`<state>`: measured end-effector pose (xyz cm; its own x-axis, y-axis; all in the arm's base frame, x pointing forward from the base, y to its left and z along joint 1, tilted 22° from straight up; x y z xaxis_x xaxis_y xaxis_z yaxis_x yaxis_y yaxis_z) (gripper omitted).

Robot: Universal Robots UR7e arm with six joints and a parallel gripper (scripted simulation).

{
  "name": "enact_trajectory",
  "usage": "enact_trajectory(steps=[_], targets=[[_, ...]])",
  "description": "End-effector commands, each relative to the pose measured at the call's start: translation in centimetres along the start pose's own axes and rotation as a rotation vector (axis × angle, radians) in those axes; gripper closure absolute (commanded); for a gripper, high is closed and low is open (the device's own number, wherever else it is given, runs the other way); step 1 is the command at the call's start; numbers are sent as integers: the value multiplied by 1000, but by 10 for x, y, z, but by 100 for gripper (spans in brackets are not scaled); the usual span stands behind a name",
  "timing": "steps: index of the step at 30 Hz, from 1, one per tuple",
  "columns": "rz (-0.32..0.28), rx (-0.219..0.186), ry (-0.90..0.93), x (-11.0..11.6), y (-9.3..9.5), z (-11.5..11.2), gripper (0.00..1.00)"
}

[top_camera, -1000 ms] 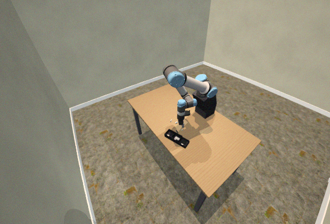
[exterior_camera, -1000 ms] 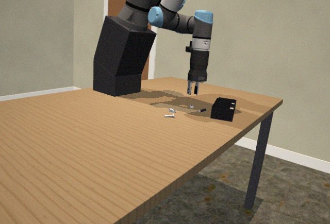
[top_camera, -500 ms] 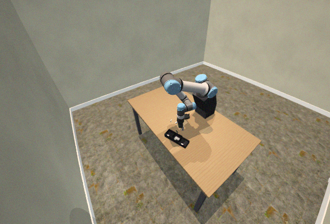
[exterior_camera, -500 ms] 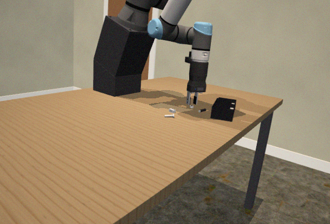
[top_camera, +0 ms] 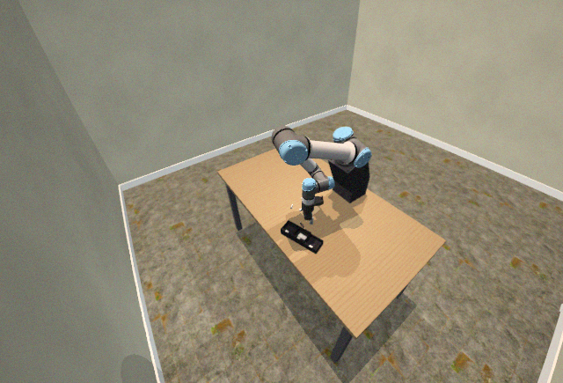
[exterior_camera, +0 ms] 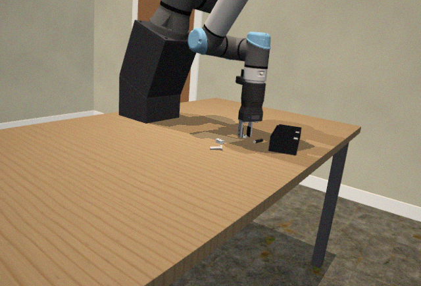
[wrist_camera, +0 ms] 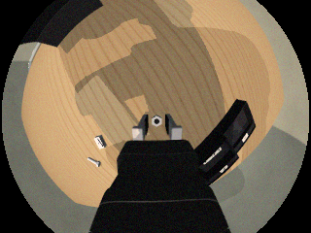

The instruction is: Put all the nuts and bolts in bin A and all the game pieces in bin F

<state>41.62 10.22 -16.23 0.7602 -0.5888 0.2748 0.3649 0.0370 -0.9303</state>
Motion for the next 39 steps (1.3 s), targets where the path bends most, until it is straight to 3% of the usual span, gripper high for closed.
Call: enact_trajectory(steps=[1,11,12,39], targets=[[-4,2,0,1,1,1,36],[-4,2,0,1,1,1,36],[-4,2,0,1,1,1,66],[-4,2,0,1,1,1,66]])
Point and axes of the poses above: the point where the finger pads meet when closed, its own y axis out along the fingers, its own z axis across the jaws, x = y × z, the point moved 1 cm from there along -y, back along the fingers, and after that the axes turned 13 degrees about y, right-handed, at the moved point
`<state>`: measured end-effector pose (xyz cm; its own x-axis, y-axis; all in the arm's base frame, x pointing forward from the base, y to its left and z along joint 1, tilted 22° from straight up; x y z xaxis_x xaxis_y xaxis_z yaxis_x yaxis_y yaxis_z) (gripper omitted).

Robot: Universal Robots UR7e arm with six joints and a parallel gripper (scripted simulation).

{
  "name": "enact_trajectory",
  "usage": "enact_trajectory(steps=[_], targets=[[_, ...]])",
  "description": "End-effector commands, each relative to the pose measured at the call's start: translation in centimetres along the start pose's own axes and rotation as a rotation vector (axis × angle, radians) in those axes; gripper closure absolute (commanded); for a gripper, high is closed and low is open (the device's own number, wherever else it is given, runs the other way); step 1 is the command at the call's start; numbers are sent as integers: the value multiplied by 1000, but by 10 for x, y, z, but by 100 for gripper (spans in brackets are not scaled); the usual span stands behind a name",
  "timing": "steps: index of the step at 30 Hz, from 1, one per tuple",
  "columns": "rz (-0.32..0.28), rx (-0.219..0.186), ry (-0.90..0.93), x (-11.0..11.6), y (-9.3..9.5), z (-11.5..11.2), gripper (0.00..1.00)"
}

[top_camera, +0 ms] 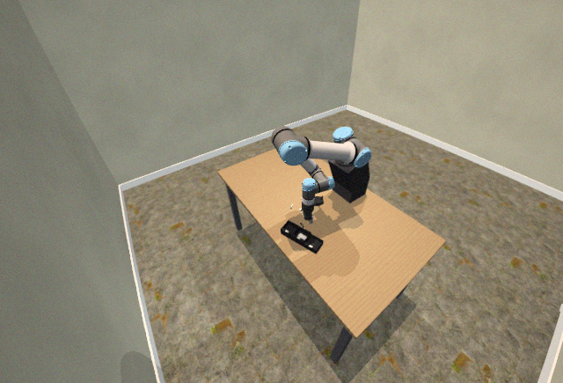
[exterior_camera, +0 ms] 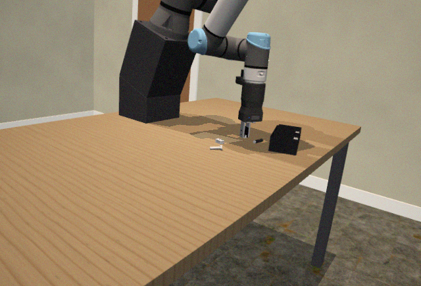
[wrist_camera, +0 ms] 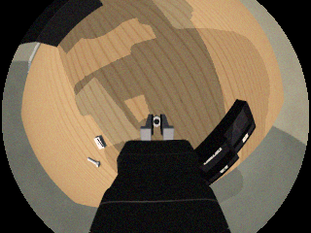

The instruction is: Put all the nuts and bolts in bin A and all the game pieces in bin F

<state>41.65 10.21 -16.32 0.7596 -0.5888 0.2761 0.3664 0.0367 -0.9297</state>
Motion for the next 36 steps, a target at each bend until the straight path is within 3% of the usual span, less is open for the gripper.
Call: enact_trajectory(steps=[1,4,24,36], targets=[[-2,1,0,1,0,1,66],[-2,1,0,1,0,1,66],[-1,0,1,0,-61,0,66],[-2,1,0,1,-60,1,66]])
Point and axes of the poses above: the point where the finger pads meet when closed, its own y axis out along the fingers, its own z axis across the jaws, x = y × z, the point moved 1 cm from there along -y, back along the fingers, and after that the axes turned 13 degrees about y, right-handed, at the moved point
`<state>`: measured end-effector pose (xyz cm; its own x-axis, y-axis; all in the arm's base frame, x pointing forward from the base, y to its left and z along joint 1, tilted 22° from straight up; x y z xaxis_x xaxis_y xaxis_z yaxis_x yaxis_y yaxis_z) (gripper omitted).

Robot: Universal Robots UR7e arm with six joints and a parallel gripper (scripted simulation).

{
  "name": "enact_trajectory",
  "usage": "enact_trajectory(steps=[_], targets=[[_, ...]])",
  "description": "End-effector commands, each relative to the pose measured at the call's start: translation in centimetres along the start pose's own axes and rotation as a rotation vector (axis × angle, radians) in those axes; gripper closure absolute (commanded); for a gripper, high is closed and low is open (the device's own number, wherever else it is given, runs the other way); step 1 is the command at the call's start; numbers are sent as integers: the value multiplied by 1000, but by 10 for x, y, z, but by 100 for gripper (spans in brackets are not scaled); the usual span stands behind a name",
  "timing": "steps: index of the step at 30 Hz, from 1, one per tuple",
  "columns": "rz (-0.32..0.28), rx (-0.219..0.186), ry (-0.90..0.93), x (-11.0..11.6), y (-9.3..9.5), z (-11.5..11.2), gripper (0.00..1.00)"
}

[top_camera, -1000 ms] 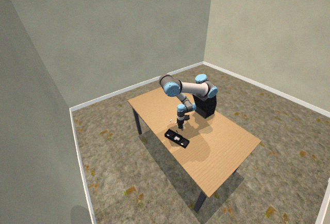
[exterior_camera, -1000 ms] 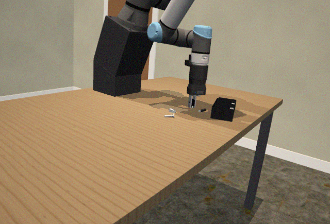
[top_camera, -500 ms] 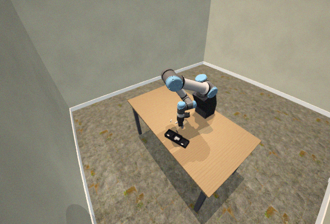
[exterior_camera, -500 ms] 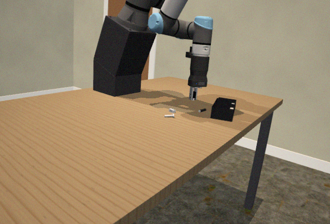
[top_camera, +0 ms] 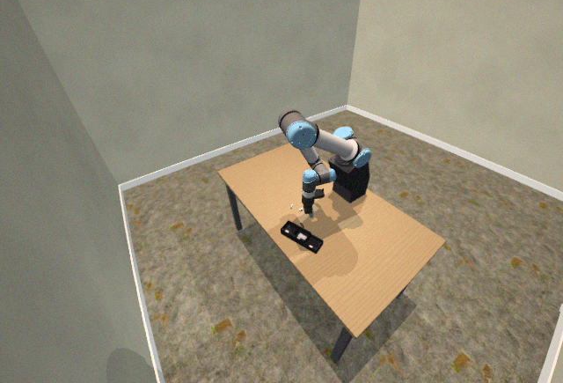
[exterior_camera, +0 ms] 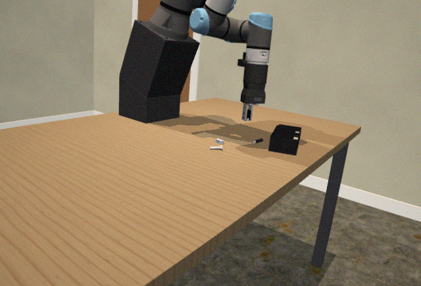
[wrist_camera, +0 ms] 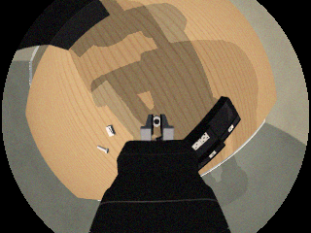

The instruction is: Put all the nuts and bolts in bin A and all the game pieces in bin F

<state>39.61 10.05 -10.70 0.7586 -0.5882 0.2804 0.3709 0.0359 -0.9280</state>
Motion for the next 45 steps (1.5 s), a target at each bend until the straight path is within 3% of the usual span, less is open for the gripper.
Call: enact_trajectory(steps=[1,16,29,34,37,45], targets=[[2,-1,1,0,0,-1,66],[3,-2,1,-1,-8,-1,66],[-1,2,-1,-11,-8,79,66],[-1,2,-1,-13,-8,89,66],[-1,3,149,-16,-8,107,66],[1,17,321,-24,-8,155,66]])
Point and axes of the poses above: the point where the finger pads meet when closed, its own y axis out along the fingers, its own z axis across the jaws, x = y × z, the point moved 1 cm from there along -y, back along the fingers, and after that the axes turned 13 degrees about y, right-handed, at the moved point
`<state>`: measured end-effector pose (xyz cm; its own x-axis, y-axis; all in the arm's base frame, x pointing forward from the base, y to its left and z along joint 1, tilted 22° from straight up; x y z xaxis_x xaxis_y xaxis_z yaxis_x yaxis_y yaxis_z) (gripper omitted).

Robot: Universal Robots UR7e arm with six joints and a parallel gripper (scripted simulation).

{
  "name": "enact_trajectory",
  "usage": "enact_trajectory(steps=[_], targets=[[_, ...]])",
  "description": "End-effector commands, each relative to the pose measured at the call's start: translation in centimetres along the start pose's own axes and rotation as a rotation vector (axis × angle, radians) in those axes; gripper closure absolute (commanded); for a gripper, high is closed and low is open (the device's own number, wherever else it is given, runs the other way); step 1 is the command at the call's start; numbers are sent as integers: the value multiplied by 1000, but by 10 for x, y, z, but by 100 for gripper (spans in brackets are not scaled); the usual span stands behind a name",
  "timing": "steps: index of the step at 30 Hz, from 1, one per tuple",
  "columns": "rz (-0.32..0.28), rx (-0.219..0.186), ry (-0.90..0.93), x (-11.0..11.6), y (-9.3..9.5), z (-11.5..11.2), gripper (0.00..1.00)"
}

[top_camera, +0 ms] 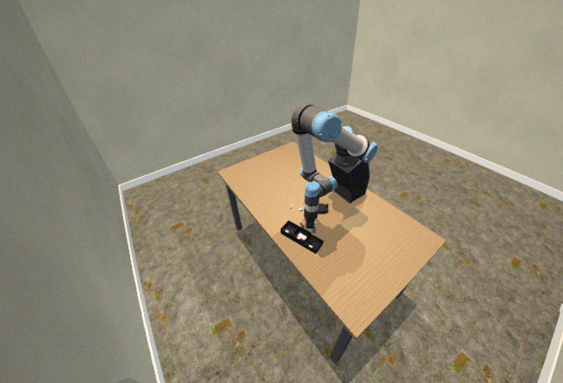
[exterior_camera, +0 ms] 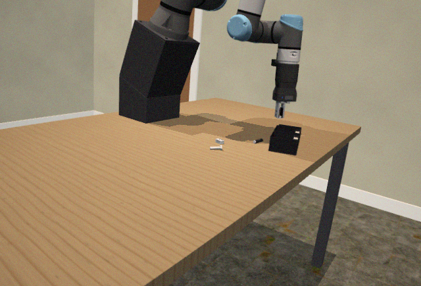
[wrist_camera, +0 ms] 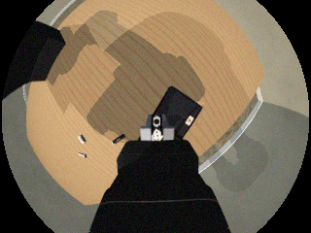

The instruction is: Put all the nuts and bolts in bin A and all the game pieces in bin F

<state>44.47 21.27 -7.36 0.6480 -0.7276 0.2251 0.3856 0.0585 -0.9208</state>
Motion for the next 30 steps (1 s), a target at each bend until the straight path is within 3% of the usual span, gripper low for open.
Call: enact_trajectory(steps=[1,9,18,30], targets=[[-4,-8,157,-11,2,34,66],[-4,-2,328,-16,3,44,66],[-11,-26,543,-17,2,40,66],[-11,-27,547,-16,3,38,66]])
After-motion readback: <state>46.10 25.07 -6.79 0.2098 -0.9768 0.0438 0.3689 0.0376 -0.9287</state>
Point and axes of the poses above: the point where the finger pads meet when closed, its own y axis out along the fingers, its own z axis across the jaws, x = y × z, the point moved 1 cm from there along -y, back along the fingers, and after that the axes turned 13 degrees about y, right-handed, at the moved point
